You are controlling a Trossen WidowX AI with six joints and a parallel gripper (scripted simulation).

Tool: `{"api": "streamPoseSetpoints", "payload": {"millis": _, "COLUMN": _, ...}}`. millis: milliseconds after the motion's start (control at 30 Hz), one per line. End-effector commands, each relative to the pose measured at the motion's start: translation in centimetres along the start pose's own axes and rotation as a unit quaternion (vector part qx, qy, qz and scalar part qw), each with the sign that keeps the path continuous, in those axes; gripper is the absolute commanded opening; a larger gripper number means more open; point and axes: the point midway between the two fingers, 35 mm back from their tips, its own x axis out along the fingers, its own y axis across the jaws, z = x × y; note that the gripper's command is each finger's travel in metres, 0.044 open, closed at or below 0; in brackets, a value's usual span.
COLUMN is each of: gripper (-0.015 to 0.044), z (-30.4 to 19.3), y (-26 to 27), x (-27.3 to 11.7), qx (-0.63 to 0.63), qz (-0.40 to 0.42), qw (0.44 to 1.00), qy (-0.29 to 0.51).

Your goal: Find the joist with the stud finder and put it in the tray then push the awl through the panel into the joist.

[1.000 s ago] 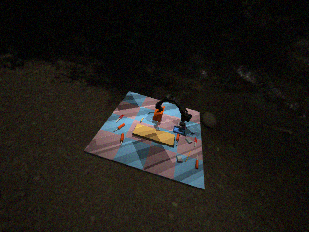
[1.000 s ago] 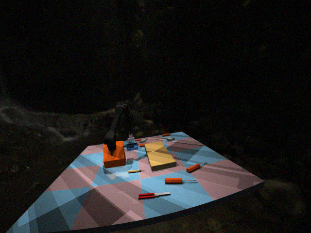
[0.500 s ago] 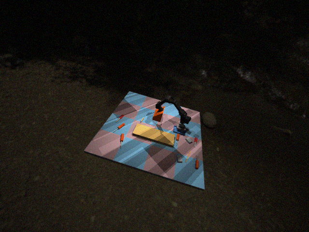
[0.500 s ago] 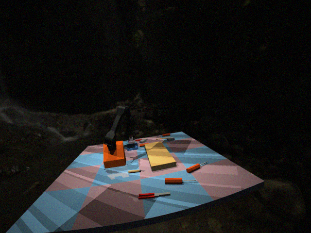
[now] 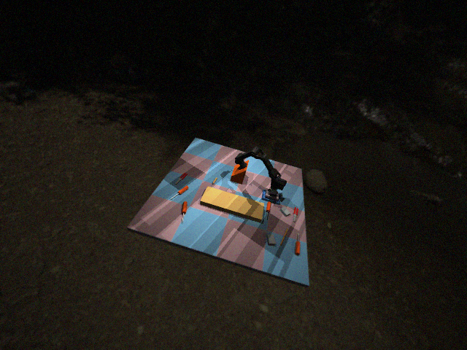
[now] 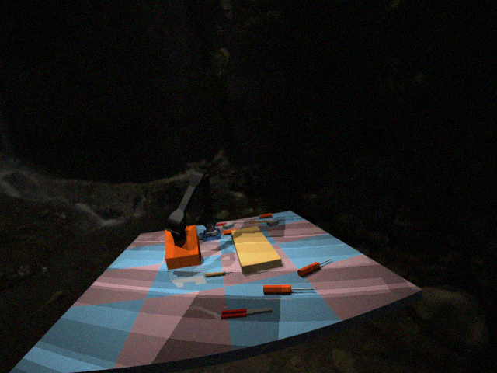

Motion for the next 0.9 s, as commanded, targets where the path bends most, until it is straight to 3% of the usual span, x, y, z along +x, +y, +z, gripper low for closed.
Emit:
{"api": "streamPoseSetpoints", "payload": {"millis": 0, "gripper": 0.0000, "z": -0.2, "y": 0.0, "x": 0.6, "qx": -0.002, "qz": -0.002, "qw": 1.000, "qy": 0.001}}
{"api": "streamPoseSetpoints", "payload": {"millis": 533, "gripper": 0.0000, "z": -0.7, "y": 0.0, "x": 2.0, "qx": -0.002, "qz": -0.002, "qw": 1.000, "qy": 0.001}}
{"api": "streamPoseSetpoints", "payload": {"millis": 867, "gripper": 0.0263, "z": -0.6, "y": 0.1, "x": 1.8, "qx": 0.000, "qz": 0.000, "qw": 1.000, "qy": 0.001}}
